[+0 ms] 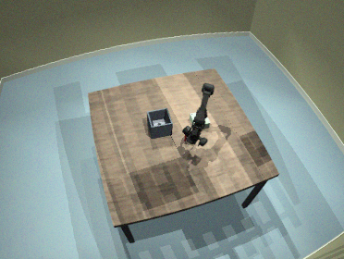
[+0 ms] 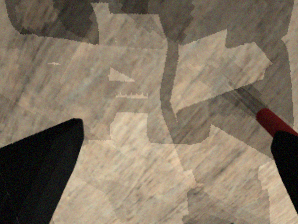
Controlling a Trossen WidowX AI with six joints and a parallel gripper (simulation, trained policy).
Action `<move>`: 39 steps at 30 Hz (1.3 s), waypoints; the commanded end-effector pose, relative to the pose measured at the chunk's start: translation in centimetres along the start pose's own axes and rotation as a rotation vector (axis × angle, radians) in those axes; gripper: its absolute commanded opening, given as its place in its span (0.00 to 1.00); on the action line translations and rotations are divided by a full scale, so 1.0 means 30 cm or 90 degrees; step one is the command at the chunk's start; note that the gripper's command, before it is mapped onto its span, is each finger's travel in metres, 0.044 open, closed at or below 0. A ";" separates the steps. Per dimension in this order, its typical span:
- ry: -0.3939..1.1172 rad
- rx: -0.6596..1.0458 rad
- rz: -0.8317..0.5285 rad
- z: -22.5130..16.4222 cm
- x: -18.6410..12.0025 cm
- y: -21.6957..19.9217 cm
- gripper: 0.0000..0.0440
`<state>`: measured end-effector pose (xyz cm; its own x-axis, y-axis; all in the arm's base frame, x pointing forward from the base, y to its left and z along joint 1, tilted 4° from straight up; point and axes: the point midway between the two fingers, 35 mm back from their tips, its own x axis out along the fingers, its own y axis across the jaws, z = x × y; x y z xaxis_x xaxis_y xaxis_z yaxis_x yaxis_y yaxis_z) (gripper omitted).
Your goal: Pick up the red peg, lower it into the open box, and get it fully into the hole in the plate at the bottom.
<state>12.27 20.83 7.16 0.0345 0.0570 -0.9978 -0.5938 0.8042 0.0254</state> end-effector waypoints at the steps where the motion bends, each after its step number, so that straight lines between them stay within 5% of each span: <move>1: -0.004 0.076 -0.013 0.005 -0.007 -0.022 1.00; 39: -0.002 0.897 -0.060 -0.046 -0.074 -0.227 0.98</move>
<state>15.28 14.76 9.02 0.0471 -0.0333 -0.9983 0.6497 0.7602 0.0053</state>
